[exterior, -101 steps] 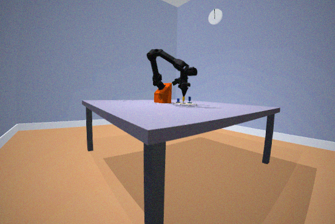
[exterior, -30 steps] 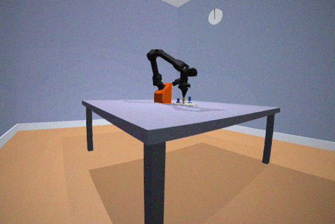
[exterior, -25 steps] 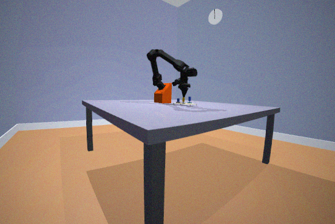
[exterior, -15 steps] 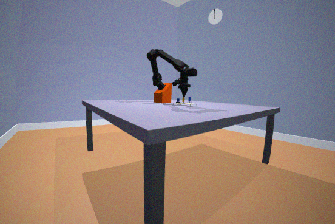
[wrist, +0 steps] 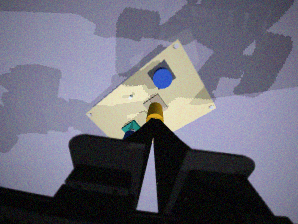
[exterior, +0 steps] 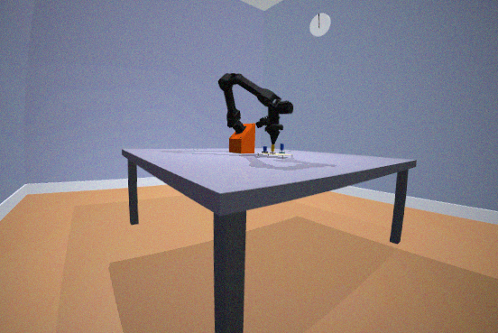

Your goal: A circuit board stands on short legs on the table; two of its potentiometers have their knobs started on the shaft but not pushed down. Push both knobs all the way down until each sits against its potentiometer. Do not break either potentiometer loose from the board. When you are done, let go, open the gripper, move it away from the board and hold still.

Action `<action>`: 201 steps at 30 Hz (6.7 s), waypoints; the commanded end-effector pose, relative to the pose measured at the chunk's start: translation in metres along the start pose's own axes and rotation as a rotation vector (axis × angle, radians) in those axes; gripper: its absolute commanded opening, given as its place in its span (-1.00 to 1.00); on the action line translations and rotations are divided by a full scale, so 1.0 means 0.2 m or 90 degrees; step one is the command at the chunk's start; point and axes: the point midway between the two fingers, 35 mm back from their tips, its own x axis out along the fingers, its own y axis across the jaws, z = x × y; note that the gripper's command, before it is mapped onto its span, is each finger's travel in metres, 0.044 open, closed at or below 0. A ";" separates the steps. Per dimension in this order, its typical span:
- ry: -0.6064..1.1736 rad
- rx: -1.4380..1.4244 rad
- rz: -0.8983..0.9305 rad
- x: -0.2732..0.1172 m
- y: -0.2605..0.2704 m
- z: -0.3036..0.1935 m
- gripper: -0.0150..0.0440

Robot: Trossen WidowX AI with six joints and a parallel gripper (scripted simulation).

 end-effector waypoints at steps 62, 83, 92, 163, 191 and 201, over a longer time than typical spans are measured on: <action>-0.007 0.372 -0.008 -0.15 0.15 -0.20 -0.49; -0.007 0.372 -0.007 -0.07 0.15 -0.20 -0.49; -0.007 0.372 -0.007 -0.06 0.15 -0.20 -0.49; -0.007 0.372 -0.007 0.00 0.15 -0.20 -0.49; -0.007 0.372 -0.007 0.02 0.15 -0.20 -0.49; -0.007 0.372 -0.007 0.02 0.15 -0.20 -0.49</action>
